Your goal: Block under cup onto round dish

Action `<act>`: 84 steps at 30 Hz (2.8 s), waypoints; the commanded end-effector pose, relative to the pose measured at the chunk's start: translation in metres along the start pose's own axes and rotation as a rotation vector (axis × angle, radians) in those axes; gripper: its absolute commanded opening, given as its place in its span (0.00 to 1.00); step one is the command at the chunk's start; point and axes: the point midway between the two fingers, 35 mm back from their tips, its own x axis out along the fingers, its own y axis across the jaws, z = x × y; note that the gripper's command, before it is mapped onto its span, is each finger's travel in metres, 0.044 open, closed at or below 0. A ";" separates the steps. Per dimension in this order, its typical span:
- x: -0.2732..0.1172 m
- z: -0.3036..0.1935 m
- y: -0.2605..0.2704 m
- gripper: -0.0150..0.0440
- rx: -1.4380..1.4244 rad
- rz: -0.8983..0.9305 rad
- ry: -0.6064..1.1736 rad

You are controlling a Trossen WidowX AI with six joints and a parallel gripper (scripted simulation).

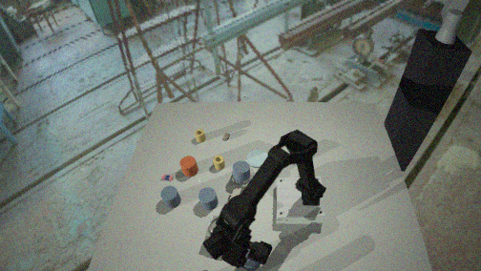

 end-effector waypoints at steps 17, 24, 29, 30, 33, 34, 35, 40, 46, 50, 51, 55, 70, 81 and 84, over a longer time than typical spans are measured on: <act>-0.045 -0.056 -0.114 0.69 0.579 -0.025 0.058; -0.042 -0.057 -0.114 0.69 0.583 -0.025 0.059; -0.030 -0.058 -0.114 0.69 0.583 -0.025 0.059; -0.030 -0.058 -0.114 0.69 0.583 -0.025 0.059; -0.026 -0.058 -0.115 0.69 0.583 -0.025 0.059; -0.025 -0.058 -0.115 0.69 0.583 -0.025 0.059; -0.023 -0.058 -0.115 0.69 0.583 -0.025 0.059; -0.015 -0.059 -0.115 0.69 0.583 -0.025 0.059; -0.005 -0.059 -0.115 0.69 0.583 -0.025 0.059; 0.001 -0.060 -0.115 0.69 0.583 -0.025 0.059; 0.003 -0.060 -0.115 0.69 0.583 -0.025 0.059; 0.007 -0.060 -0.115 0.69 0.583 -0.025 0.059; 0.000 -0.057 -0.114 0.26 0.547 -0.035 0.036; -0.053 -0.053 -0.116 0.25 0.565 -0.030 0.047; -0.067 -0.053 -0.116 0.25 0.572 -0.028 0.052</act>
